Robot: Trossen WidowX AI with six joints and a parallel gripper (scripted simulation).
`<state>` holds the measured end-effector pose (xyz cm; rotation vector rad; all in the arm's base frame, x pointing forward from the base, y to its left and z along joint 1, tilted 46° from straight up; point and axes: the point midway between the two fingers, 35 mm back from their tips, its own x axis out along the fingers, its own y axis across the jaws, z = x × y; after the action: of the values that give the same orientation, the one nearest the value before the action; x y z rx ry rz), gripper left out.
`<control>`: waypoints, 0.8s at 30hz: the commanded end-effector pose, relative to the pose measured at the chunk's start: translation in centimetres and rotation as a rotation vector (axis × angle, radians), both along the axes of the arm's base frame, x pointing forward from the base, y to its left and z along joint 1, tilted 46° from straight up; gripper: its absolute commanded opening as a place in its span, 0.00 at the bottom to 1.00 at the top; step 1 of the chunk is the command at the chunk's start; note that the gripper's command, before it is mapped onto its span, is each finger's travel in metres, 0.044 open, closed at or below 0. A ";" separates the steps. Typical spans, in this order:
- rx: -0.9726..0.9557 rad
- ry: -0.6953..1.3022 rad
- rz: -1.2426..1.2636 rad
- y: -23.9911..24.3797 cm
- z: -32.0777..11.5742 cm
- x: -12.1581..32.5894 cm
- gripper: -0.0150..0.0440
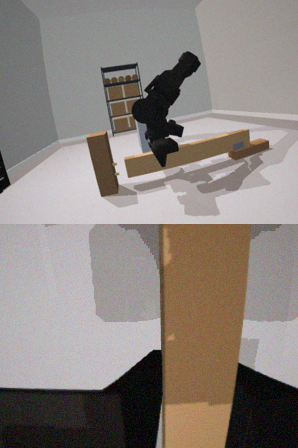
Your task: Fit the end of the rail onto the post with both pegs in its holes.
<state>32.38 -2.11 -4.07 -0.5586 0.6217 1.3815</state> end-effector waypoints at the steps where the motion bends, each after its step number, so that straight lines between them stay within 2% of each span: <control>1: -0.006 -0.009 -0.003 0.0 0.4 0.2 0.25; 24: -0.006 -0.009 -0.003 -0.3 0.7 0.4 0.25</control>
<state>32.43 -2.06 -3.90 -0.5582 0.6277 1.3854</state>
